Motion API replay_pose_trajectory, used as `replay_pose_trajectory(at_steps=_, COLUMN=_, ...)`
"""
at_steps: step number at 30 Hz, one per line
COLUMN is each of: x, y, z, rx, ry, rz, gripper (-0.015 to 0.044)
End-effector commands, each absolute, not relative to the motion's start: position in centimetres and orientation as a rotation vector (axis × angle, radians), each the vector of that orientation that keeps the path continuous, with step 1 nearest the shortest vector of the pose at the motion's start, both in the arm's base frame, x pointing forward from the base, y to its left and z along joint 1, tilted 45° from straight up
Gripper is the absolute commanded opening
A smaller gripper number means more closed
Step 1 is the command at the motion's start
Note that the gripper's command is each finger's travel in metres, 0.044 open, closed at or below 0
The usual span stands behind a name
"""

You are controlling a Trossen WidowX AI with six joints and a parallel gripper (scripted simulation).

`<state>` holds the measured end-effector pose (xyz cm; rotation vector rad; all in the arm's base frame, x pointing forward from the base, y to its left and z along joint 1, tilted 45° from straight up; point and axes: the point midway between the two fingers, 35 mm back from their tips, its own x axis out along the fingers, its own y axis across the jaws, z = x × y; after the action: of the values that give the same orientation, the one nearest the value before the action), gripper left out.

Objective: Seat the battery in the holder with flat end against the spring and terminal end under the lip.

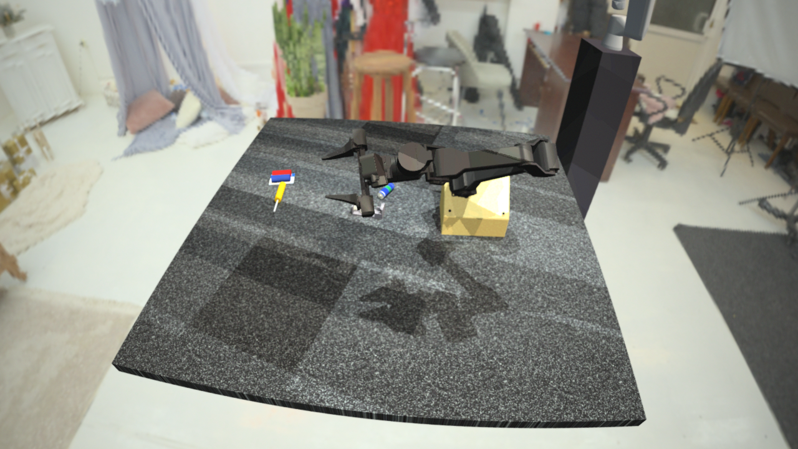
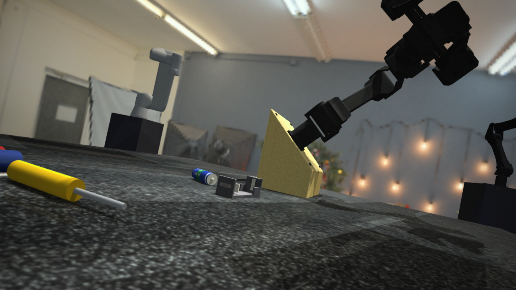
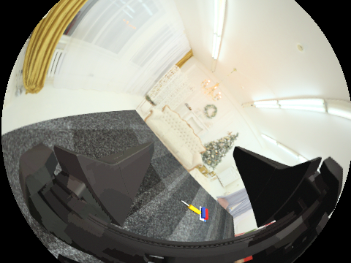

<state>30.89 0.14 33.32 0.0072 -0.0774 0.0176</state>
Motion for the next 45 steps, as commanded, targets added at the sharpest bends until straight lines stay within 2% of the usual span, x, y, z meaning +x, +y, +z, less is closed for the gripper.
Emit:
replay_pose_trajectory(at_steps=1, x=31.1, y=0.1, z=33.1, rx=0.014, ry=-0.067, rz=0.017, gripper=0.0374)
replay_pose_trajectory(at_steps=6, x=34.9, y=-2.3, z=26.3, rx=0.209, ry=0.205, rz=-0.025, gripper=0.0249)
replay_pose_trajectory(at_steps=11, x=36.8, y=-5.5, z=17.8, rx=0.491, ry=0.505, rz=-0.129, gripper=0.0249)
replay_pose_trajectory(at_steps=16, x=36.3, y=-8.3, z=9.3, rx=0.816, ry=0.784, rz=-0.288, gripper=0.0249)
replay_pose_trajectory(at_steps=28, x=28.0, y=-10.6, z=-6.9, rx=1.718, ry=1.312, rz=-0.873, gripper=0.0249)
replay_pose_trajectory(at_steps=35, x=22.5, y=-9.0, z=-11.9, rx=2.218, ry=1.508, rz=-1.286, gripper=0.0249)
replay_pose_trajectory(at_steps=45, x=22.4, y=-8.7, z=-12.3, rx=2.230, ry=1.512, rz=-1.297, gripper=0.0249)
